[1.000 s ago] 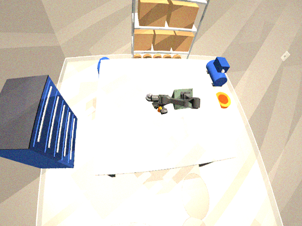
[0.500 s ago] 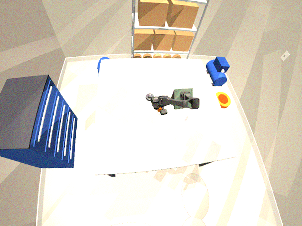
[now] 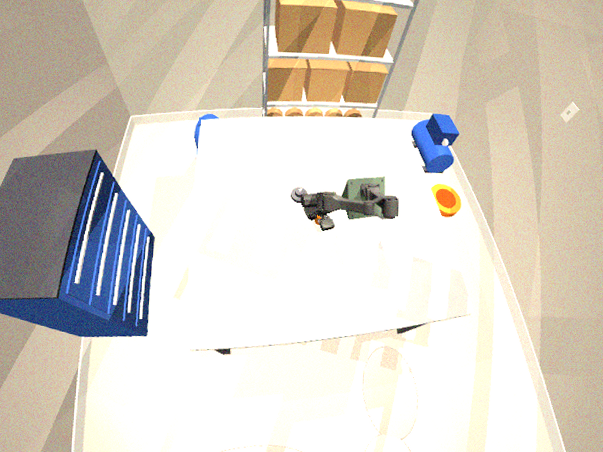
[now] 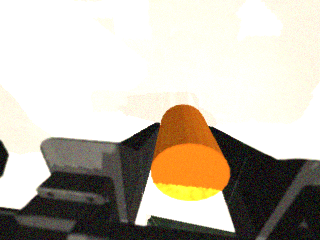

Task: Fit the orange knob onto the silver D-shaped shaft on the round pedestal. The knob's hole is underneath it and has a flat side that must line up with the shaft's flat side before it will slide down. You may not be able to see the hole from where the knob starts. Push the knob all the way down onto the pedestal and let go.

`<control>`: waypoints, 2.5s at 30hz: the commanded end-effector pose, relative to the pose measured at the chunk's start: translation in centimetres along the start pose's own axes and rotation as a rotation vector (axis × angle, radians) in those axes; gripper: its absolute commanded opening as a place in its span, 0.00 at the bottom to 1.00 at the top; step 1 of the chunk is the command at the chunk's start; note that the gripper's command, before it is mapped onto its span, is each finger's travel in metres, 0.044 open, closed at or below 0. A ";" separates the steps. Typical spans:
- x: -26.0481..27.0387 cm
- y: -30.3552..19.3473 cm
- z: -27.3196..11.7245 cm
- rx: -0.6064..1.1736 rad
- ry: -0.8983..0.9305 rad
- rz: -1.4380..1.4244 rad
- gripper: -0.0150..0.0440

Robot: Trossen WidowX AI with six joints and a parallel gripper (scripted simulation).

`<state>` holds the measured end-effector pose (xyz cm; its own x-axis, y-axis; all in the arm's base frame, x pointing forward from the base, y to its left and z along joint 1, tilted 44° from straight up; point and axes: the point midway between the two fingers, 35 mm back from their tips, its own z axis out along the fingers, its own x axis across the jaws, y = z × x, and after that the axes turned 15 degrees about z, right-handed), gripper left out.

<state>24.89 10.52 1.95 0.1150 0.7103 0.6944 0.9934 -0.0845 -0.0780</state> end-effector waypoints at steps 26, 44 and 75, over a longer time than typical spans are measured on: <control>-0.1 0.0 -13.9 0.001 -0.004 0.003 0.25; 1.0 1.0 -16.9 -0.093 -0.343 0.009 0.25; 2.9 2.2 -22.7 -0.250 -0.924 0.009 0.25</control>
<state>27.30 -3.14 19.68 0.1760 0.9767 -0.1227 0.9775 -0.1586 0.1393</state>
